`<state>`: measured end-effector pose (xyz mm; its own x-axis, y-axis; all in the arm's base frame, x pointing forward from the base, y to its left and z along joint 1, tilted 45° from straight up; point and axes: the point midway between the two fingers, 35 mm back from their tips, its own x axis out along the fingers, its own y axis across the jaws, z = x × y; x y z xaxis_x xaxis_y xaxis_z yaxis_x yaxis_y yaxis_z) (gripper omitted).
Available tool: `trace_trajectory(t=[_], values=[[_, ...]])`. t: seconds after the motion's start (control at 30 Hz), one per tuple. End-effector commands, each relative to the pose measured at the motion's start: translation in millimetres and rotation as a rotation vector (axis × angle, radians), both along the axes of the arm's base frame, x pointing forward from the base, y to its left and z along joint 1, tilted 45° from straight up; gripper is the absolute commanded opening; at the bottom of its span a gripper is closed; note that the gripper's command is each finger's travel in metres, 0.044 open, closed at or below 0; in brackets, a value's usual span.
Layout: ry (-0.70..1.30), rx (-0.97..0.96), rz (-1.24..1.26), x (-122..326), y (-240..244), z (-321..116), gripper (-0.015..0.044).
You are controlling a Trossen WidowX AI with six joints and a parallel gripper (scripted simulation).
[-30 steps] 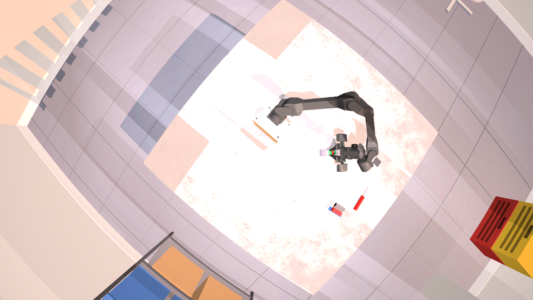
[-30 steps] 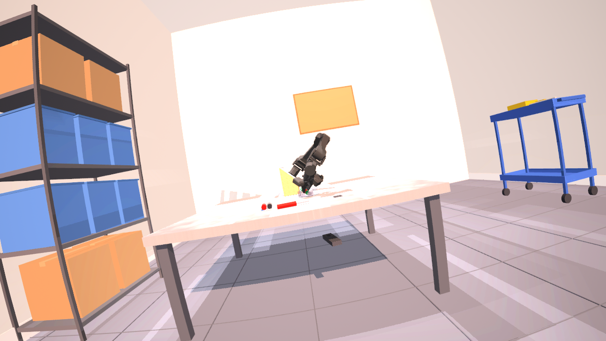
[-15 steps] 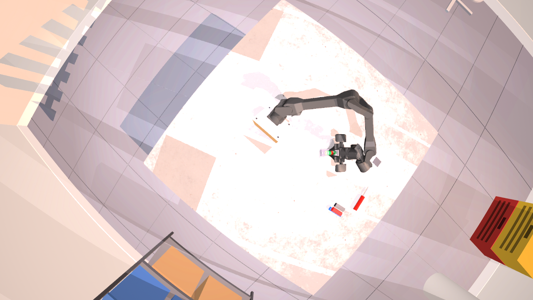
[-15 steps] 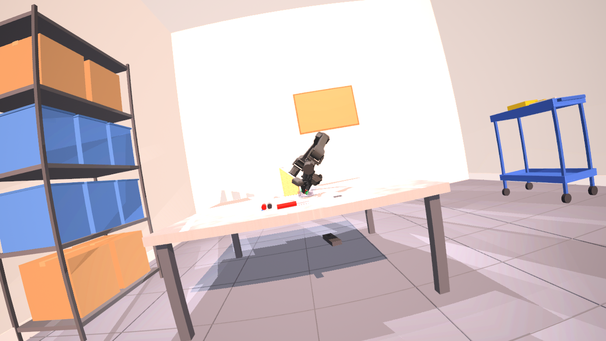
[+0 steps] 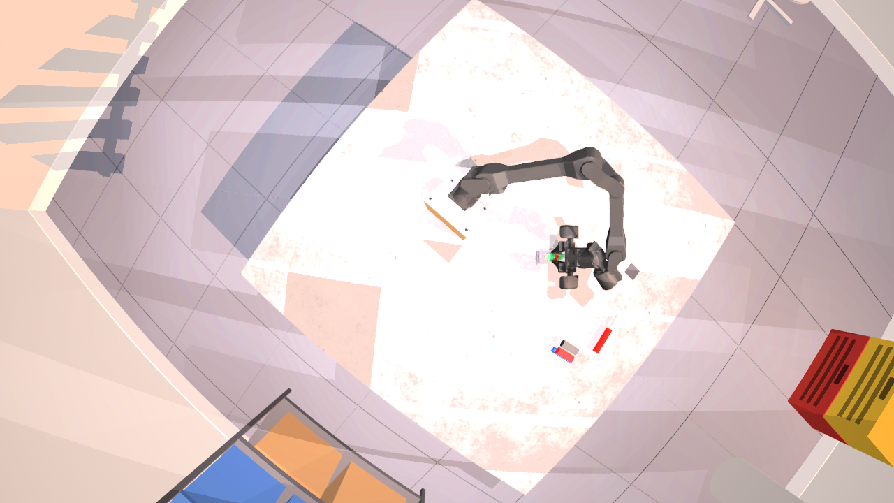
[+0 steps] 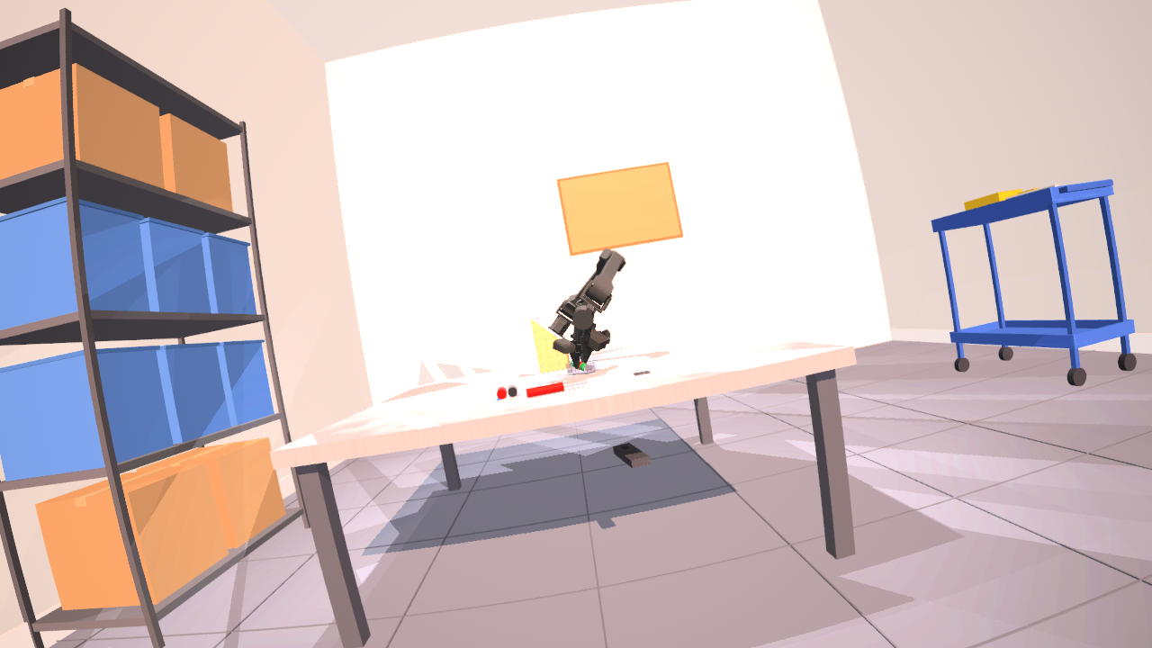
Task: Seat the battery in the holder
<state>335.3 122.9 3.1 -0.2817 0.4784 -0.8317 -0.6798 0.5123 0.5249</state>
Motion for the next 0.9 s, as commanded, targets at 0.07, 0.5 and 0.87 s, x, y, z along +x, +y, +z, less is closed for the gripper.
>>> trace_trajectory(t=[0.07, 0.5, 0.87], values=[[-0.046, 0.034, -0.028, 6.7, 2.8, -1.7, 0.0082], [-0.079, 0.083, -0.066, 4.9, 2.5, -3.9, 0.0082], [-0.106, 0.125, -0.096, 2.5, 1.7, -4.3, 0.0082]])
